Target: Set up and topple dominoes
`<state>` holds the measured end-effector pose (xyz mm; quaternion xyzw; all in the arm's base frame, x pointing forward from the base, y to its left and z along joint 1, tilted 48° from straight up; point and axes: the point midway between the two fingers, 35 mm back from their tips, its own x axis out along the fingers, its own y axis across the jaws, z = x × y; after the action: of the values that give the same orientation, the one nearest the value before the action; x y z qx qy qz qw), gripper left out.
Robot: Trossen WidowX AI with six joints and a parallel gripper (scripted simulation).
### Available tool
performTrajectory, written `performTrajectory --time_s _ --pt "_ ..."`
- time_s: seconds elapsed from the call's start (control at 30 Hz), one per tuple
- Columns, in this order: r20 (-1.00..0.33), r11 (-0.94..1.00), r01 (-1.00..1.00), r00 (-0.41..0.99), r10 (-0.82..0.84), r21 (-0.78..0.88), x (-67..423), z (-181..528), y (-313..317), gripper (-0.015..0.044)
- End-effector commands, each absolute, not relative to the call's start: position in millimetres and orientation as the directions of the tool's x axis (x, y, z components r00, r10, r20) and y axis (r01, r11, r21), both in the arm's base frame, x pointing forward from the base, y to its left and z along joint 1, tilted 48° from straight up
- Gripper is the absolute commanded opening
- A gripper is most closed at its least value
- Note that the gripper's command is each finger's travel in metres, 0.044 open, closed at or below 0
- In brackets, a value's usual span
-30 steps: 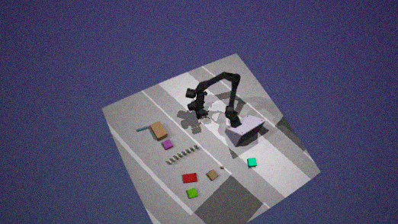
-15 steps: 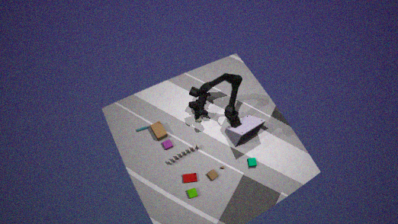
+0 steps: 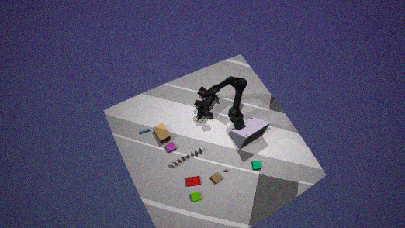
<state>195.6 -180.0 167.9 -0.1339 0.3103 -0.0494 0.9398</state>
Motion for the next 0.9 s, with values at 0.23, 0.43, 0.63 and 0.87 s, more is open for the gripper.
performTrajectory --time_s 0.23,0.43,0.63,0.87 --pt "-0.404 0.921 -0.013 0.901 -0.159 -0.390 186 180 -183 0.0024" --pt "-0.297 0.880 -0.017 0.944 -0.142 -0.474 178 188 -183 0.0024" --pt "-0.193 0.825 -0.010 0.974 -0.120 -0.565 168 196 -180 0.0024" --pt "-0.079 0.741 0.010 0.993 -0.086 -0.672 154 204 -173 0.0024"
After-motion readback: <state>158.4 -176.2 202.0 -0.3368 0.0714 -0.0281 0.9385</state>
